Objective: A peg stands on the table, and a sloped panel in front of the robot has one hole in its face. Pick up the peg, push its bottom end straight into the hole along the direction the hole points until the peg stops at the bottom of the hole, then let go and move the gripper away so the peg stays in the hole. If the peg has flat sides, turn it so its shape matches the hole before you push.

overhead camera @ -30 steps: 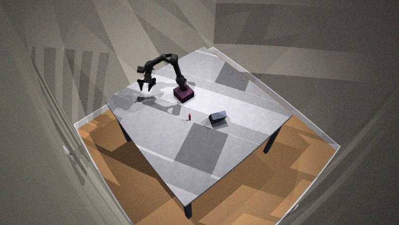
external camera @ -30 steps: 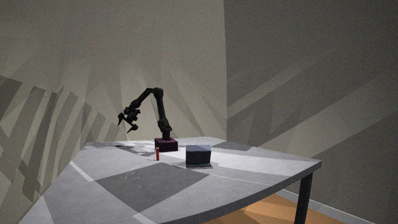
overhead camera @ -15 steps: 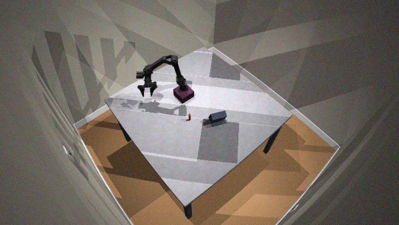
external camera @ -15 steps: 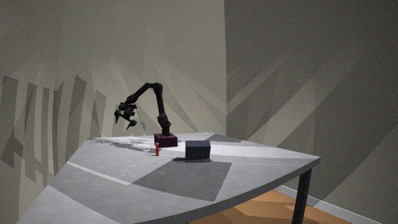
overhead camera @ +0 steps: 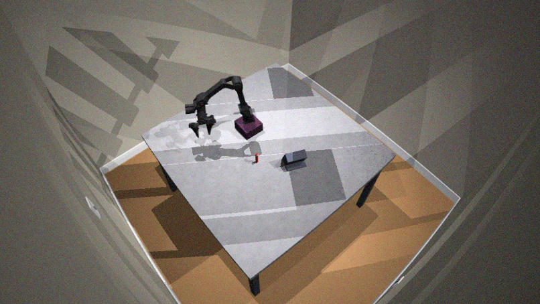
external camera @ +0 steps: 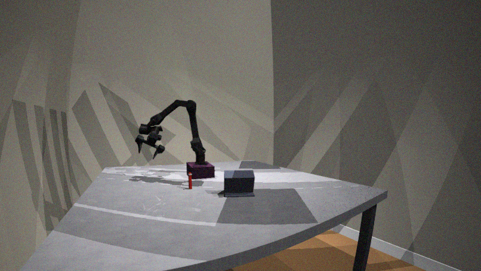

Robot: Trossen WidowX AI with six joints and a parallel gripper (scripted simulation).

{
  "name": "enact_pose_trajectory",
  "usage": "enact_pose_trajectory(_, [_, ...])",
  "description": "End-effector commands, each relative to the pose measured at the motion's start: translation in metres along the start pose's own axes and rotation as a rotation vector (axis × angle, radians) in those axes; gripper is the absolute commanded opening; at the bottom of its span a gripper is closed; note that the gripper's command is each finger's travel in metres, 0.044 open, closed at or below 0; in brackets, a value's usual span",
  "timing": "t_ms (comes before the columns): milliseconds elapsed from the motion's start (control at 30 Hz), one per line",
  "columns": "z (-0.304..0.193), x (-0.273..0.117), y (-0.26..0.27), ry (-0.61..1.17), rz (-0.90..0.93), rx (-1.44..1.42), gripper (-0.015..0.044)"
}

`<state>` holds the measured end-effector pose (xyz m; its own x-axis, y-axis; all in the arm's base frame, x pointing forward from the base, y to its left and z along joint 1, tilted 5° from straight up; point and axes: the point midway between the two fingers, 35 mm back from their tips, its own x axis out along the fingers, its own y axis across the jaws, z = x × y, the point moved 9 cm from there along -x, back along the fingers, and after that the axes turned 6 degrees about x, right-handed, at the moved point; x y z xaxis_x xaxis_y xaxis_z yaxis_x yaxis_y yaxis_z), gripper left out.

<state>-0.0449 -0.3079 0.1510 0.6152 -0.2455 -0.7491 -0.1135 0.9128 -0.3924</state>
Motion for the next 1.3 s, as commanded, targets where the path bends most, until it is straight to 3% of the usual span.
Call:
enact_pose_trajectory(0, [0.012, 0.009, -0.002, 0.003, 0.042, 0.016, 0.0440])
enact_pose_trajectory(1267, [0.123, 0.080, -0.001, 0.116, 0.322, 0.096, 0.0440])
